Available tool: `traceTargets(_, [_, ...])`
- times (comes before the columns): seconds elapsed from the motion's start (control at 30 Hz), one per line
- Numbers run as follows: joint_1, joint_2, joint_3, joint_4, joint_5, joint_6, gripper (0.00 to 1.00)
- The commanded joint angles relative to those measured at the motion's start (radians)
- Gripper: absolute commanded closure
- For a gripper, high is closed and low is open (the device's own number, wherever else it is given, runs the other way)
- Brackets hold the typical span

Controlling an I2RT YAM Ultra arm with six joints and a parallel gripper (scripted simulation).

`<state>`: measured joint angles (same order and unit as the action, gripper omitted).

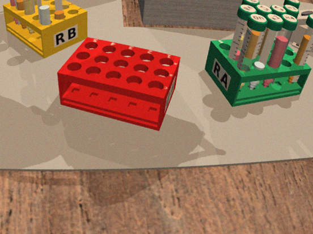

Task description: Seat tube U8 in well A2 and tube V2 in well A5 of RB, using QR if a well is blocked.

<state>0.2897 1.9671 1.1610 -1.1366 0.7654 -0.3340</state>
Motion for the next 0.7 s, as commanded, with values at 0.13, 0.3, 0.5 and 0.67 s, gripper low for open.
traceTargets(0.13, [0.019,-0.016,0.033,-0.002,-0.012,0.010,1.00])
traceTargets(0.3, [0.042,0.043,0.039,0.019,-0.021,0.040,1.00])
traceTargets(0.5, [0.087,0.114,0.062,0.031,-0.039,0.094,1.00])
traceTargets(0.67, [0.109,0.153,0.079,0.028,-0.048,0.121,1.00])
